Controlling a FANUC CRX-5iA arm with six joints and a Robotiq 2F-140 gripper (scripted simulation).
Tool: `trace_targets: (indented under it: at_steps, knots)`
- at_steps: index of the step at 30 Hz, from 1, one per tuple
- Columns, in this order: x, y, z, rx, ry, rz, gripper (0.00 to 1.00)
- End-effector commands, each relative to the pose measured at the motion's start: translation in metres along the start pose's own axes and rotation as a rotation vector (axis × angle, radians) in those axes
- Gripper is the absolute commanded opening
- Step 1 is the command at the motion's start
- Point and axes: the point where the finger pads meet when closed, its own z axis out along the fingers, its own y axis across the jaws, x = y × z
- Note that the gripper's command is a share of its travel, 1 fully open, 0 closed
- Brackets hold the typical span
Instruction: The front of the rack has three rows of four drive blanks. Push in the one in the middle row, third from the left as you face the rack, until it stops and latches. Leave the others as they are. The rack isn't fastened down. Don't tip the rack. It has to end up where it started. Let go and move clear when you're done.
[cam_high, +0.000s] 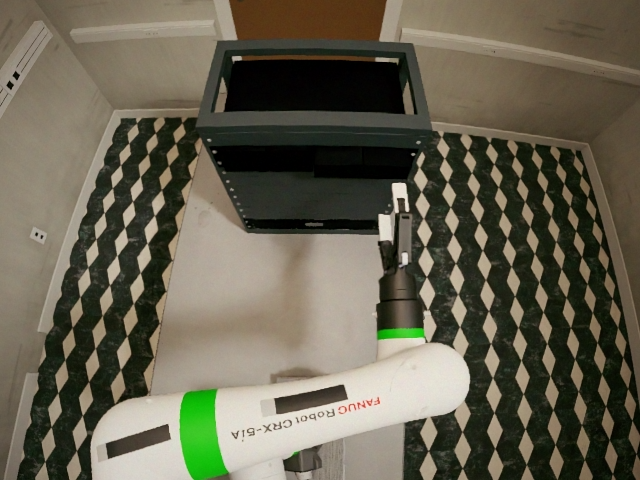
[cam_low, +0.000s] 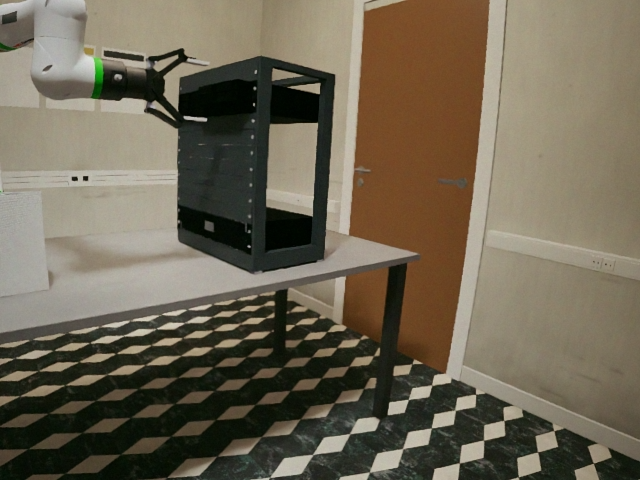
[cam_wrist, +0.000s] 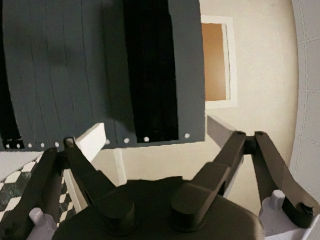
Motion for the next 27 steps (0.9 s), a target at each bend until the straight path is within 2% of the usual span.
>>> trace_targets:
  at_steps: [1,9,27]
  knots:
    - [-0.006,0.0,0.012,-0.001,0.0,-0.001,1.0]
    - [-0.012,-0.001,0.025,-0.001,0.0,-0.001,1.0]
    - [-0.013,-0.001,0.026,-0.001,0.0,-0.001,1.0]
